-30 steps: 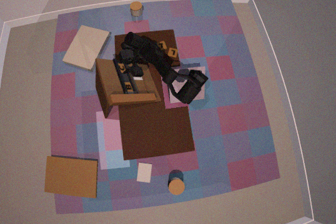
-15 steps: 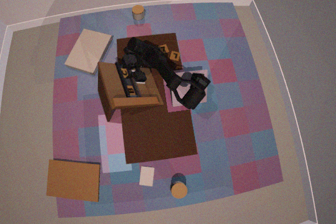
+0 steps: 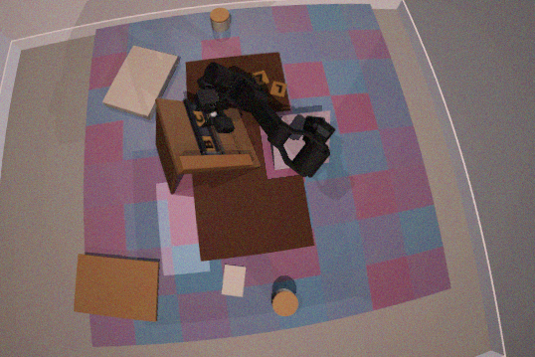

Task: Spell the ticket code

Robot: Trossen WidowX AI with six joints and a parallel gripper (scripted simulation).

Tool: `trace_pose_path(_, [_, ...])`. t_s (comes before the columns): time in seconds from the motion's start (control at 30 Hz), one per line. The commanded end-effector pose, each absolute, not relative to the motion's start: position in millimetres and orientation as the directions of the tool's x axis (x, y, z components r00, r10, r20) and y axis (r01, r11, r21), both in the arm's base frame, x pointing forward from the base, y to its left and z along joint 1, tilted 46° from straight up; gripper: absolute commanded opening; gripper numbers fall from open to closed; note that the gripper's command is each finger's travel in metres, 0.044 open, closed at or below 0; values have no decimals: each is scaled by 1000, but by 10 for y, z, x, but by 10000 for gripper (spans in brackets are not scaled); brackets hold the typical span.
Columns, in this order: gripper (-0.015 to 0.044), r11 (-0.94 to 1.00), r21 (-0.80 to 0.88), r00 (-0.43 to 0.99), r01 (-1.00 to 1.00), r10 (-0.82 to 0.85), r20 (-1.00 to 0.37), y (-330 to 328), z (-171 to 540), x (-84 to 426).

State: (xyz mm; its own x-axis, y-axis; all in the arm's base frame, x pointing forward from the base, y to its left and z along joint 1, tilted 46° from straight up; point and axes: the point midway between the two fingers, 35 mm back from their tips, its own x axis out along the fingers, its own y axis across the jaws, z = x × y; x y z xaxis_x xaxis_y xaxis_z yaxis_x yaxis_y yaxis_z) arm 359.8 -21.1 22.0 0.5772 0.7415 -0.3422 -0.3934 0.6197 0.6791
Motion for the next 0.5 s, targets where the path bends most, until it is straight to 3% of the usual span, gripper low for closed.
trace_pose_path(0.0, [0, 621, 683, 577, -385, 739, -347, -191, 225, 3576])
trace_pose_path(0.47, [0, 621, 683, 577, -385, 740, -347, -142, 278, 3545])
